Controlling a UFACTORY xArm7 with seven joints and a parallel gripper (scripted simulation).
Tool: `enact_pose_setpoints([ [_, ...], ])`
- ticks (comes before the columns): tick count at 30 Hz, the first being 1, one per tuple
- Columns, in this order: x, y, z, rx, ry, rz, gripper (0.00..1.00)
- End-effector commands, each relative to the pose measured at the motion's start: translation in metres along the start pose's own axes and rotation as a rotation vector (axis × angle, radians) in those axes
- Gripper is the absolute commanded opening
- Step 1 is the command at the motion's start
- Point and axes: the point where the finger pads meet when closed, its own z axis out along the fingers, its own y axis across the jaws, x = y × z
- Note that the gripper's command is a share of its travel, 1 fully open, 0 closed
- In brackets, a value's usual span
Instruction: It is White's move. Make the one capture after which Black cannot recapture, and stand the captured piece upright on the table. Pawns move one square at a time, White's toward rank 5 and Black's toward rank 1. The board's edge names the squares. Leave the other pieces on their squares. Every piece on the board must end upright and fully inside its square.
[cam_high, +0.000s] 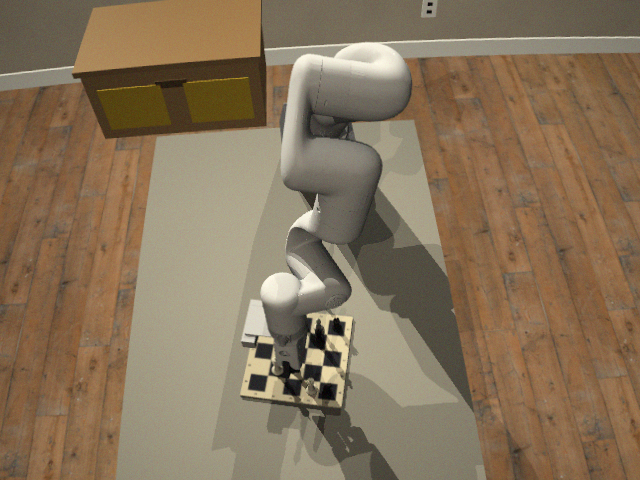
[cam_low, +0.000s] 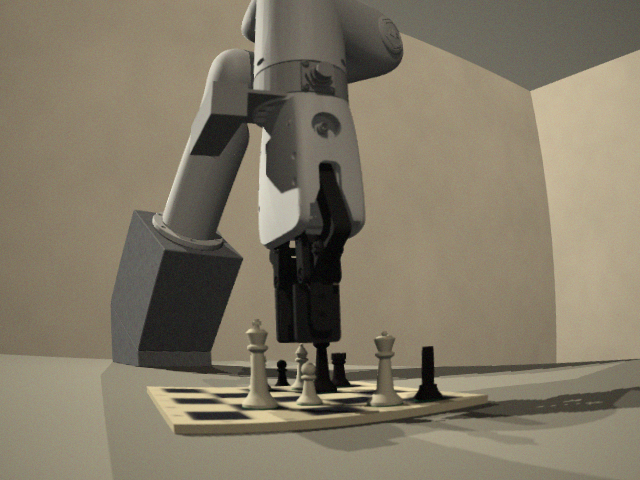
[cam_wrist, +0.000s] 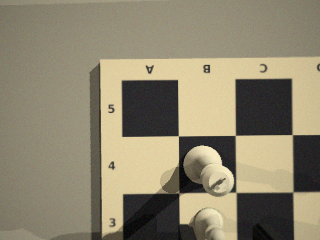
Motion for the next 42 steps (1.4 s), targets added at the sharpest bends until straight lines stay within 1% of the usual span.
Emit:
enact_pose_setpoints([
  [1, 0.0, -0.001, -0.03, -0.007, 0.005, 0.001, 0.35],
  [3, 0.0, -0.001, -0.039, -0.007, 0.005, 0.001, 0.35],
  [5, 0.0, -0.001, -0.039, -0.007, 0.005, 0.001, 0.35],
  [8, 0.0, -0.001, -0.047, -0.007, 0.005, 0.001, 0.35],
  [13, 0.0, -0.001, -0.051, -0.007, 0.005, 0.001, 0.35],
  [14, 0.0, -0.001, -0.051, -0.007, 0.005, 0.001, 1.0],
  [35, 0.0, -0.001, -0.051, -0.007, 0.005, 0.001, 1.0],
  [39, 0.0, -0.001, -0.052, -0.007, 0.005, 0.001, 1.0],
  [42, 0.0, -0.001, -0.057, -0.007, 0.005, 0.001, 1.0],
])
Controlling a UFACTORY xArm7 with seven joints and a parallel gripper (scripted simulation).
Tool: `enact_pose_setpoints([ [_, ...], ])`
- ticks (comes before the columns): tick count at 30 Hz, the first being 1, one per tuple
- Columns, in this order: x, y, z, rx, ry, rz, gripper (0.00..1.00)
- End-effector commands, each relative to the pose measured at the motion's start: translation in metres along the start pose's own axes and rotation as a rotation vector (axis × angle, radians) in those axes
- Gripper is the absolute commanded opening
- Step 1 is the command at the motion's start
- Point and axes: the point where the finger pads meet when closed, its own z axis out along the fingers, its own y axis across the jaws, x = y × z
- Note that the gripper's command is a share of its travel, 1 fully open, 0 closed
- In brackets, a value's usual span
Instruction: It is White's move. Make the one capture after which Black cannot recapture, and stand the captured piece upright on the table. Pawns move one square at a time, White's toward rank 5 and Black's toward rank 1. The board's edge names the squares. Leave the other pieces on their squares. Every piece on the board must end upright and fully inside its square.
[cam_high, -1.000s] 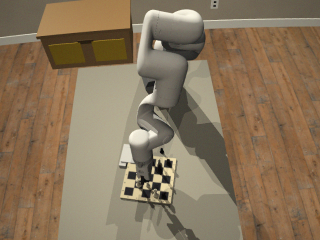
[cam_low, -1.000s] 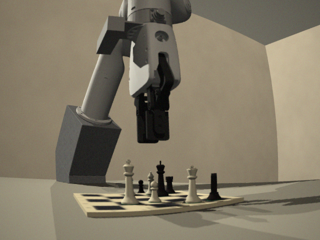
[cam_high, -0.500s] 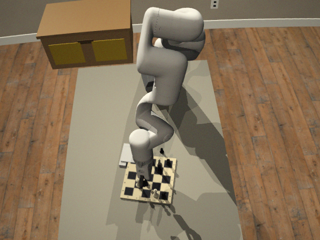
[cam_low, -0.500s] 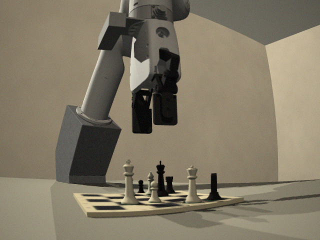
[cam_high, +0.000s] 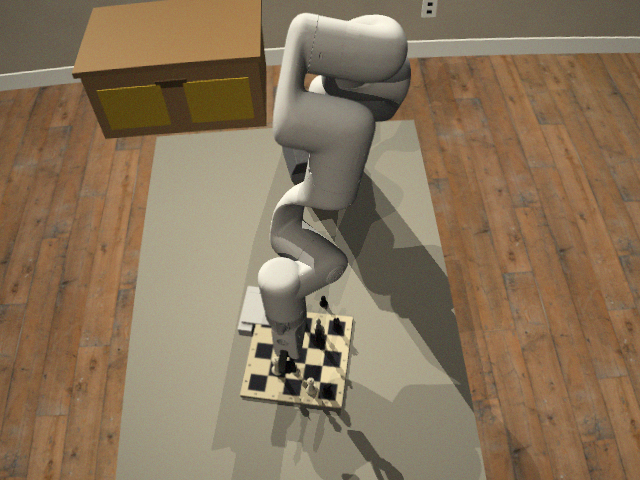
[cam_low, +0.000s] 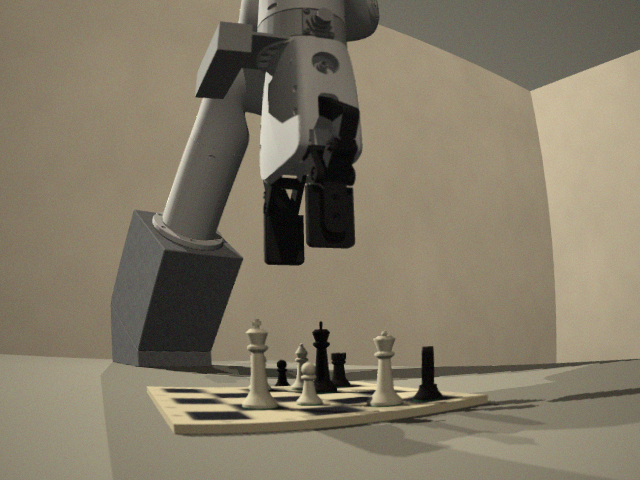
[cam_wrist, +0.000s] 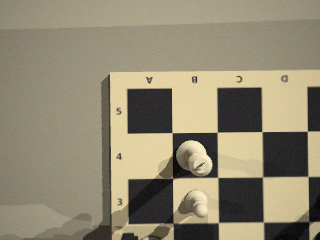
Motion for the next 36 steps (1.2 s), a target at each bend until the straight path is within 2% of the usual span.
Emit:
enact_pose_setpoints([
  [1, 0.0, -0.002, -0.008, 0.004, 0.001, 0.0, 1.0],
  [12, 0.0, -0.001, -0.055, 0.004, 0.001, 0.0, 1.0],
  [14, 0.0, -0.001, -0.055, 0.004, 0.001, 0.0, 1.0],
  [19, 0.0, -0.001, -0.071, 0.004, 0.001, 0.0, 1.0],
  [36, 0.0, -0.001, -0.076, 0.004, 0.001, 0.0, 1.0],
])
